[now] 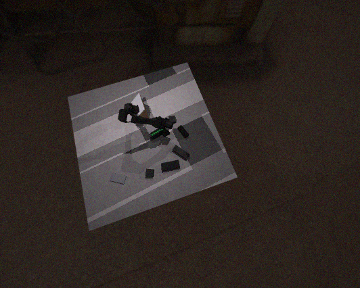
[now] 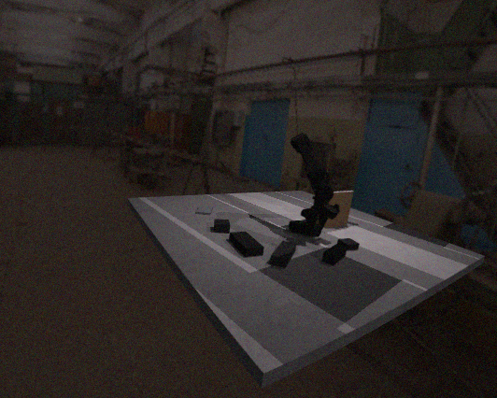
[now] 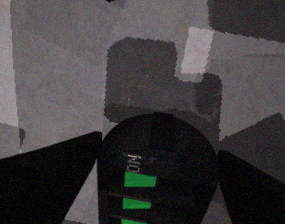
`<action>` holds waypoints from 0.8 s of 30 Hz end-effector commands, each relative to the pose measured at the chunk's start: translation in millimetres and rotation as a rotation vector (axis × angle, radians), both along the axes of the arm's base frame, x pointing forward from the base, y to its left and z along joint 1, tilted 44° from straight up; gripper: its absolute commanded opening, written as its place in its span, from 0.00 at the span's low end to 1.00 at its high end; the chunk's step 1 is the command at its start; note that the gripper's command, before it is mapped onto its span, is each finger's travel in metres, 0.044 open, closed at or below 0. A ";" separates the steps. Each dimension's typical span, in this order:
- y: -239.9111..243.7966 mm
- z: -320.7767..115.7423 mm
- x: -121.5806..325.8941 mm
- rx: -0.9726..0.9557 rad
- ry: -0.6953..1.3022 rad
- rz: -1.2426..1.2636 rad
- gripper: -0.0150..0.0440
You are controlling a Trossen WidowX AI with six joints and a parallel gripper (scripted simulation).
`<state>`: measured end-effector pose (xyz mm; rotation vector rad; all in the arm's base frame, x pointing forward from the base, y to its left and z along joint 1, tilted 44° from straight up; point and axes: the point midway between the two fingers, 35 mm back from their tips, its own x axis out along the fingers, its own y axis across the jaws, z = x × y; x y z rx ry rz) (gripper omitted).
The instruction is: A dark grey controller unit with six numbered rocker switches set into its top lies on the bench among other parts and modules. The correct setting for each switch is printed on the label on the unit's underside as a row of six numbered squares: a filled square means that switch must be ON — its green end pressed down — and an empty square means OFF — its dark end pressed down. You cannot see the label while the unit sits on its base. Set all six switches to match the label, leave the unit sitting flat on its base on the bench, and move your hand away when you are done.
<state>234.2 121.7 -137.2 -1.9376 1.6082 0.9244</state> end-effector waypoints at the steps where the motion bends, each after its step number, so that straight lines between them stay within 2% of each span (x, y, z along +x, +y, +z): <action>1: -3.7 -2.4 0.6 -0.008 0.000 0.002 0.83; 24: -9.9 -10.6 1.3 -0.004 0.000 0.000 0.83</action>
